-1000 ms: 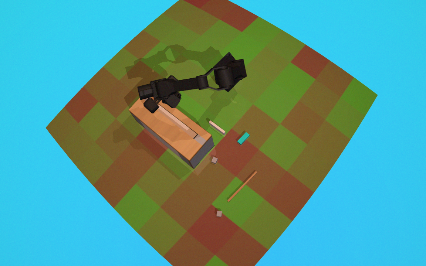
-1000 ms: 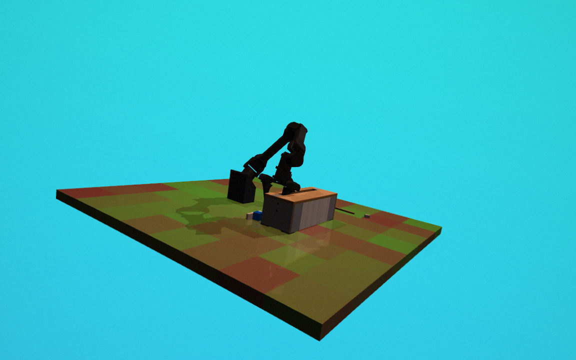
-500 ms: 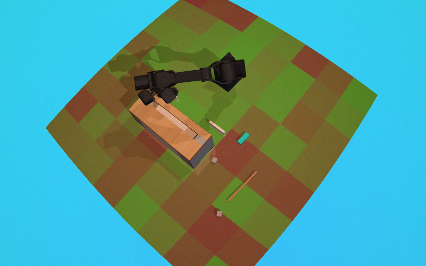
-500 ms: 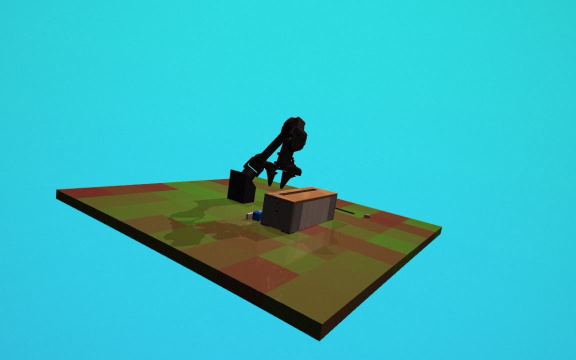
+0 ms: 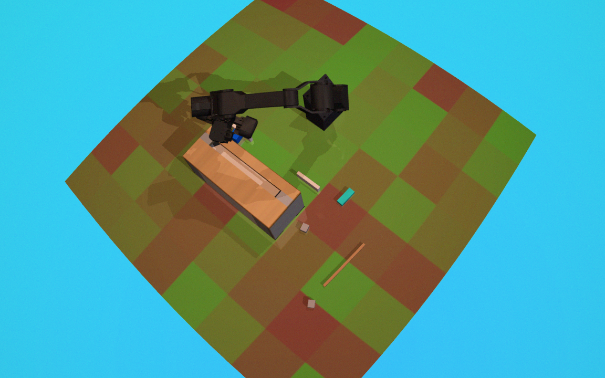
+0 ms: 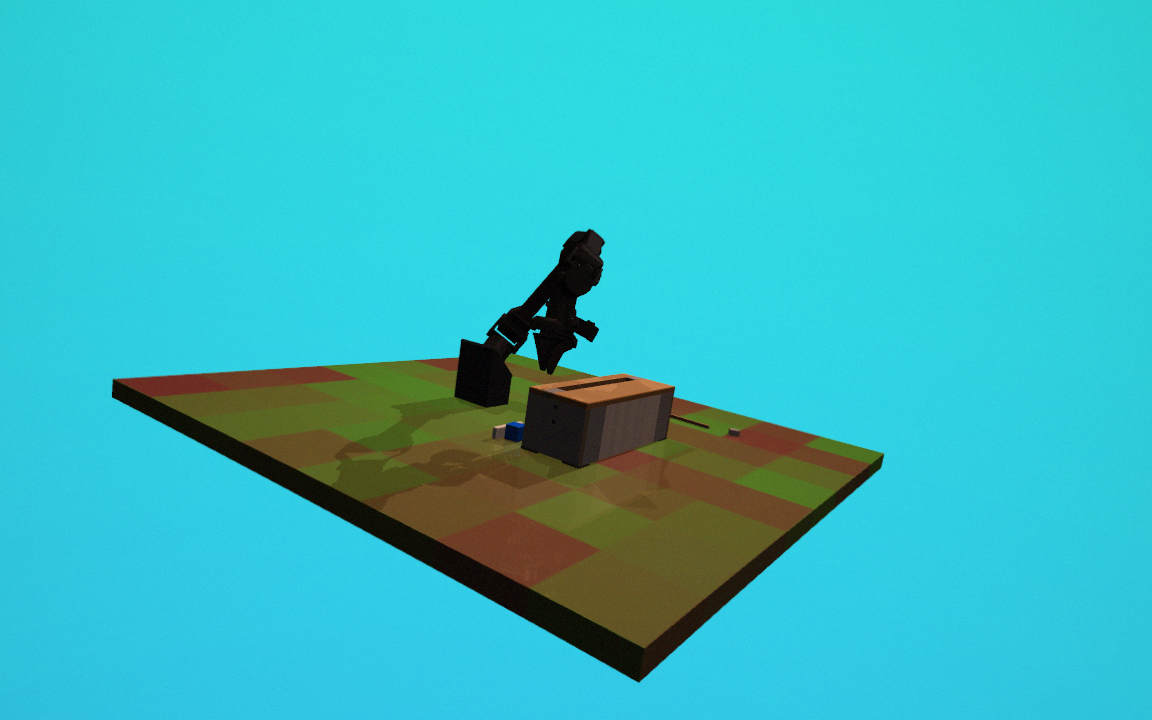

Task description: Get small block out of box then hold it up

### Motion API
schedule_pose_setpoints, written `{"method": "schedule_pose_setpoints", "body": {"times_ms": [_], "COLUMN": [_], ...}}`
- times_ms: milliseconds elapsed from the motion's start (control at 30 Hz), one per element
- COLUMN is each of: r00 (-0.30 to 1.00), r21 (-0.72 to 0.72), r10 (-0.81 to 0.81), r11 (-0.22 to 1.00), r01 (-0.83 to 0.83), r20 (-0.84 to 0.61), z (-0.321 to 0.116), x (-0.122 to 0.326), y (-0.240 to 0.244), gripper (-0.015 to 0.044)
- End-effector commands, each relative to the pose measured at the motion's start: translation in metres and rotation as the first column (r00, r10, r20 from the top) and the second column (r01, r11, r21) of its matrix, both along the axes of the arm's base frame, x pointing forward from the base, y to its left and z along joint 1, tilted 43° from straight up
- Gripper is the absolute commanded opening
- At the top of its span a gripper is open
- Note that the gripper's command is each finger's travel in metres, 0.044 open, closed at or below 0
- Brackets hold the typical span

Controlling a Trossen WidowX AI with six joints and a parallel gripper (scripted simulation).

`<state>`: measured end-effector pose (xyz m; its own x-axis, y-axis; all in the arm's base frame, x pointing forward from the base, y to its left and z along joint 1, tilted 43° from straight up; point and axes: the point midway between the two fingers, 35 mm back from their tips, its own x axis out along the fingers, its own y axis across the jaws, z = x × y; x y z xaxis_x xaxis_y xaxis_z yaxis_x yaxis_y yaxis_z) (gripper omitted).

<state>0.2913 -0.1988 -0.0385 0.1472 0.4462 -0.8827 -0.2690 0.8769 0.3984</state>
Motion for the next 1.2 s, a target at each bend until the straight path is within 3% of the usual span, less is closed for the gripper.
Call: {"method": "schedule_pose_setpoints", "body": {"times_ms": [0,100,300,467,667,900,1167], "r00": [0.695,0.45,0.061,-0.259,-0.576,-0.789,-0.778], "r21": [0.08,0.035,-0.092,-0.247,-0.466,-0.72,-0.925], "r10": [-0.619,-0.734,-0.742,-0.616,-0.336,0.087,0.555], "r11": [0.723,0.505,0.164,-0.107,-0.355,-0.479,-0.371], "r01": [0.686,0.863,0.982,0.963,0.81,0.502,0.086], "r20": [-0.365,-0.508,-0.668,-0.744,-0.745,-0.608,-0.295], "z": [-0.007,-0.009,-0.012,-0.014,-0.016,-0.018,-0.02], "x": [-0.009,-0.012,-0.016,-0.02,-0.025,-0.03,-0.035], "y": [-0.007,-0.01,-0.014,-0.018,-0.023,-0.027,-0.033], "gripper": [0.0285,0.0285,0.0285,0.0285,0.0285,0.0285,0.0285]}}
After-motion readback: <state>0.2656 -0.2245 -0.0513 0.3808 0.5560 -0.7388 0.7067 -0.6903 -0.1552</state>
